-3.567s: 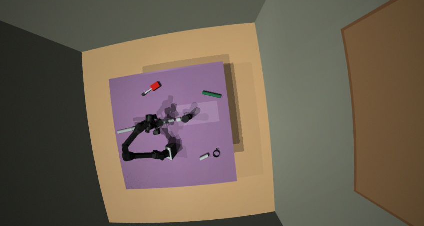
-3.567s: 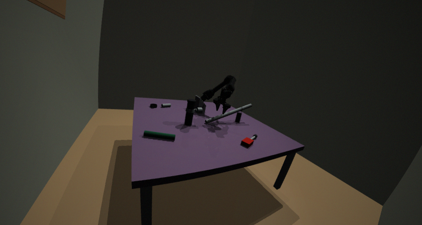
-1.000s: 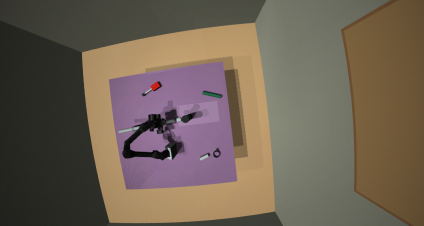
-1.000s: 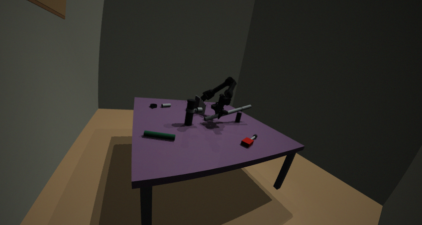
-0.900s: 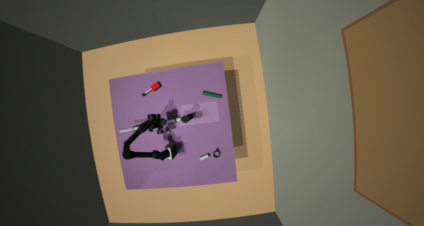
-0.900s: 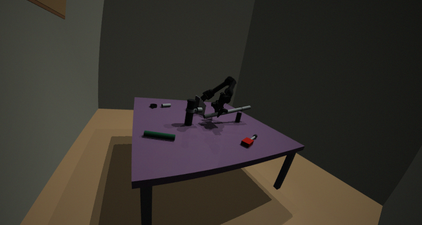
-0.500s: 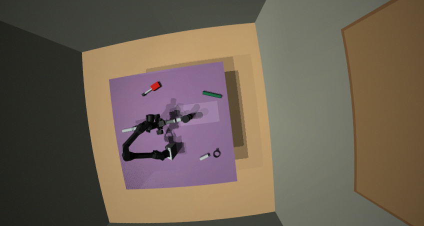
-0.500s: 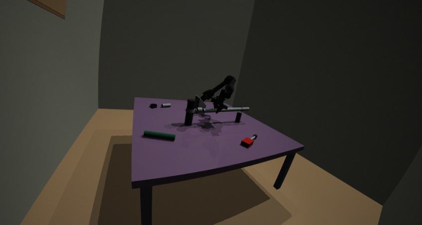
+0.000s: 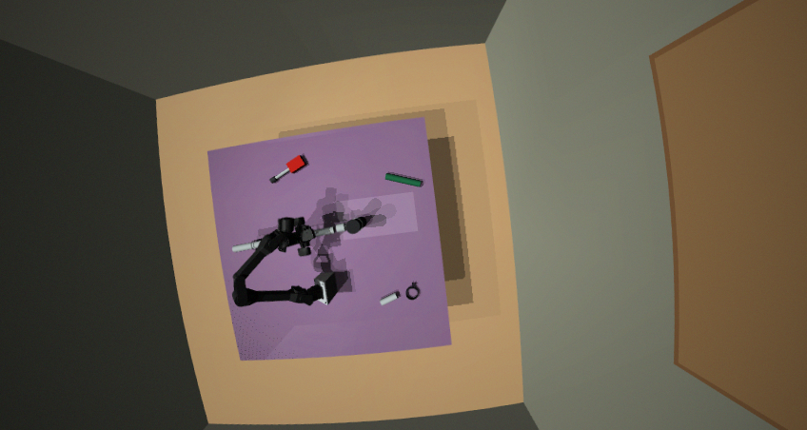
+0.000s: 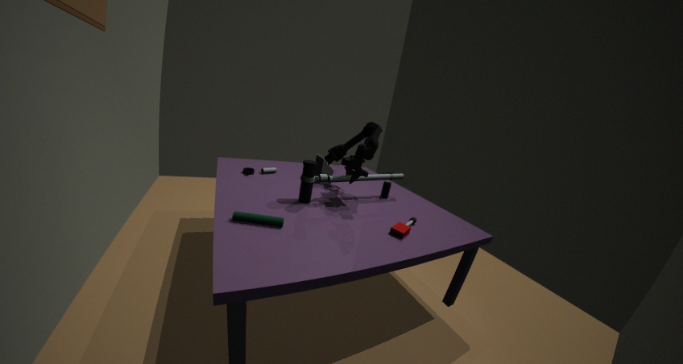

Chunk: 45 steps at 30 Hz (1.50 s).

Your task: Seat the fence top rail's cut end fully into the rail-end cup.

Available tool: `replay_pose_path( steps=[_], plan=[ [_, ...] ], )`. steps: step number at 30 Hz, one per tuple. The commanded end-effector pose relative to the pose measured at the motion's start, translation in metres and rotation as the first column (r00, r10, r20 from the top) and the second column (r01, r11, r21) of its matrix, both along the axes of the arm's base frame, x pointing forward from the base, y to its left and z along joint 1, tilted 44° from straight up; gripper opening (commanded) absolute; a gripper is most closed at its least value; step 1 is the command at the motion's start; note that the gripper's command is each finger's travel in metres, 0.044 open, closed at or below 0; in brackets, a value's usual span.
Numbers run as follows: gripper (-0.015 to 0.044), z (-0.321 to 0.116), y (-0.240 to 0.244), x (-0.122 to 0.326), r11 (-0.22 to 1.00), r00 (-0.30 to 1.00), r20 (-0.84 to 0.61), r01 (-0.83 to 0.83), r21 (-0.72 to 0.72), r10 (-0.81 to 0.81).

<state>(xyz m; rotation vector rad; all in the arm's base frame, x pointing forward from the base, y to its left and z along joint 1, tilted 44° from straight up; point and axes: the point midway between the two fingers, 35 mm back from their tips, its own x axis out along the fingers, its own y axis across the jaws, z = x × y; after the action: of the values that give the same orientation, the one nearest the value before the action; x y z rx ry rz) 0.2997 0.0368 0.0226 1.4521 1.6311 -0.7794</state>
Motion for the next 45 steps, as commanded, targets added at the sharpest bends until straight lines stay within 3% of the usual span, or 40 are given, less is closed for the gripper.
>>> replay_pose_path(
  steps=[1, 45],
  plan=[
    [0.0000, 0.002, -0.003, 0.003, 1.000, 1.000, 0.004, 0.002, 0.000, -0.002],
    [0.0000, -0.013, -0.021, 0.007, 1.000, 1.000, -0.001, -0.014, 0.003, 0.014]
  ],
)
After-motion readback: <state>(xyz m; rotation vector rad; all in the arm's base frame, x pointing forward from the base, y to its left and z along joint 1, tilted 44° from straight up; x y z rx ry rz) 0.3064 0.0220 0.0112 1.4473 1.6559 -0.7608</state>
